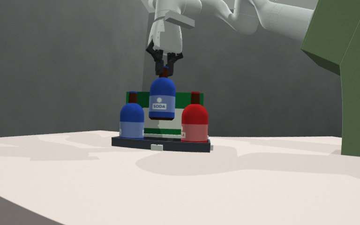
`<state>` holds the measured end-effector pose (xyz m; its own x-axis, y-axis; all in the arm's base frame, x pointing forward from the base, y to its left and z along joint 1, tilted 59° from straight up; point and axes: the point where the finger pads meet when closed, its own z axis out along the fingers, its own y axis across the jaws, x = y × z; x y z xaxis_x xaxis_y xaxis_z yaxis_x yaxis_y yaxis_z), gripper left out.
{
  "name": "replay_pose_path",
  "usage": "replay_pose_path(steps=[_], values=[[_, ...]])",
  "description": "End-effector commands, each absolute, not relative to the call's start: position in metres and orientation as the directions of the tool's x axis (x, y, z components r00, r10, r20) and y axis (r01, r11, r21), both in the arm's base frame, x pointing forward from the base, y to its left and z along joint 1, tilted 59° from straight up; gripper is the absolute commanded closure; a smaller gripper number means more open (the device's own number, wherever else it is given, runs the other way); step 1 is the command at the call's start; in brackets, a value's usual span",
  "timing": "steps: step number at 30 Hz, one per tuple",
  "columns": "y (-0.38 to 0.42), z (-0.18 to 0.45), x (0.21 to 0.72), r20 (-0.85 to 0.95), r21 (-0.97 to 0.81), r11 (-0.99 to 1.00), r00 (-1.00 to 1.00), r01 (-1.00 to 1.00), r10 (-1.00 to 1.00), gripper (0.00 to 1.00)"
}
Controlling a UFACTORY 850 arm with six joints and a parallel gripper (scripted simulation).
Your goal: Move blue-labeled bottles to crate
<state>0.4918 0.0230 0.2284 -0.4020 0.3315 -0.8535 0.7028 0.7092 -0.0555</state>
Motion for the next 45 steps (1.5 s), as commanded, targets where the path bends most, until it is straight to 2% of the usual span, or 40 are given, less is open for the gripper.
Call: replay_pose_path(steps=[1, 45], values=[[0.026, 0.231, 0.489, -0.854, -0.055, 0.710, -0.402, 0.702, 0.332, 1.00], [0.056, 0.255, 0.461, -0.854, -0.055, 0.710, -0.402, 0.702, 0.332, 1.00]])
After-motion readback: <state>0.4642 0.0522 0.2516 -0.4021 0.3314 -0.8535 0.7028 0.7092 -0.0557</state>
